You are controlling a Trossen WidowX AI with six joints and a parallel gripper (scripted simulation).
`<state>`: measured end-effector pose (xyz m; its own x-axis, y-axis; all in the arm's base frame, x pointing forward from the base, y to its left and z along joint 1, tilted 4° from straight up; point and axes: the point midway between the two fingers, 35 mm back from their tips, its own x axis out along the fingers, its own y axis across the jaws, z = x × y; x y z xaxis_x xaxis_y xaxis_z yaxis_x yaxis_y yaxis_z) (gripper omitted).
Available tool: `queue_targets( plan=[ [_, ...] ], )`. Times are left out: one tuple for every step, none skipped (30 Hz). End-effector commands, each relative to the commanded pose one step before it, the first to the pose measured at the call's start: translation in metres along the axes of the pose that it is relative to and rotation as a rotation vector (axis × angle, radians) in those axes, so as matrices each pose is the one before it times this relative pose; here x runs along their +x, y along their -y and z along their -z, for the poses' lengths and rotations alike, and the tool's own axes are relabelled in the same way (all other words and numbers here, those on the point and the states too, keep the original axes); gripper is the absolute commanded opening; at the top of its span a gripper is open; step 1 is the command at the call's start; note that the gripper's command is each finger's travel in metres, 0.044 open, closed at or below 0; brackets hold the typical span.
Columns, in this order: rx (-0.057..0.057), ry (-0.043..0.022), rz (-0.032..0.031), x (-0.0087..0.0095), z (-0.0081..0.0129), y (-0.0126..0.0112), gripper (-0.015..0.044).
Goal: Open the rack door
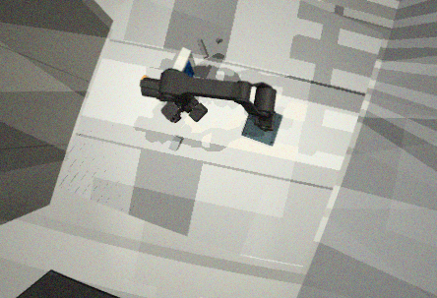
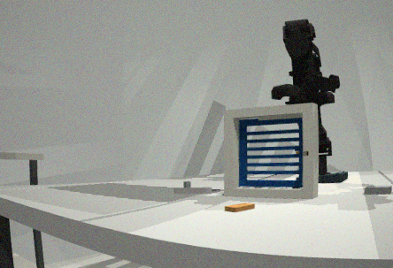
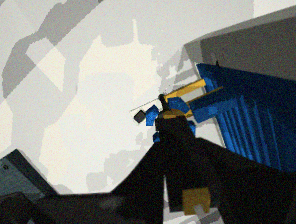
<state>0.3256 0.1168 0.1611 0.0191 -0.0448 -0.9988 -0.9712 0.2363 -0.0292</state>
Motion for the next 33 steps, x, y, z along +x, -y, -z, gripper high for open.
queue_targets(
  plan=[
    [-0.2178,-0.00333,-0.00106,0.00107,0.00035,0.00014,0.001],
    [-0.0493,0.0,-0.00001,0.0,0.0,0.0,0.001],
    [-0.0493,0.0,-0.00001,0.0,0.0,0.0,0.001],
    [-0.0493,-0.00001,-0.00002,0.0,0.0,0.0,0.001],
    [-0.0493,-0.00001,-0.00002,0.0,0.0,0.0,0.001],
    [-0.0493,-0.00001,-0.00002,0.0,0.0,0.0,0.001],
    [-0.0493,-0.00001,-0.00002,0.0,0.0,0.0,0.001],
    [-0.0493,-0.00001,-0.00002,0.0,0.0,0.0,0.001],
    [-0.0493,-0.00001,-0.00002,0.0,0.0,0.0,0.001],
    [-0.0405,0.0,-0.00002,0.0,0.0,0.0,0.001],
    [-0.0243,0.0,-0.00001,0.0,0.0,0.0,0.001],
    [-0.0081,0.0,0.0,0.0,0.0,0.0,0.001],
    [0.0,0.0,0.0,0.0,0.0,0.0,0.001],
    [0.0,0.0,0.0,0.0,0.0,0.0,0.001],
    [0.0,0.0,0.0,0.0,0.0,0.0,0.001],
    [0.0,0.0,0.0,0.0,0.0,0.0,0.001],
    [0.0,0.0,0.0,0.0,0.0,0.0,0.001],
    [0.0,0.0,0.0,0.0,0.0,0.0,0.001],
    [0.0,0.0,0.0,0.0,0.0,0.0,0.001],
    [0.0,0.0,0.0,0.0,0.0,0.0,0.001],
    [0.0,0.0,0.0,0.0,0.0,0.0,0.001],
    [0.0,0.0,0.0,0.0,0.0,0.0,0.001],
    [0.0,0.0,0.0,0.0,0.0,0.0,0.0036],
    [0.0,0.0,0.0,0.0,0.0,0.0,0.0062],
    [0.0,0.0,0.0,0.0,0.0,0.0,0.0089],
    [0.0,0.0,0.0,0.0,0.0,0.0,0.0115],
    [0.0,0.0,0.0,0.0,0.0,0.0,0.0141],
    [0.0,0.0,0.0,0.0,0.0,0.0,0.0167],
    [0.0,0.0,0.0,0.0,0.0,0.0,0.0194],
    [0.0,0.0,0.0,0.0,0.0,0.0,0.022],
    [0.0,0.0,0.0,0.0,0.0,0.0,0.0246],
    [0.0,0.0,0.0,0.0,0.0,0.0,0.0272],
    [0.0,0.0,0.0,0.0,0.0,0.0,0.0282]
  ],
)
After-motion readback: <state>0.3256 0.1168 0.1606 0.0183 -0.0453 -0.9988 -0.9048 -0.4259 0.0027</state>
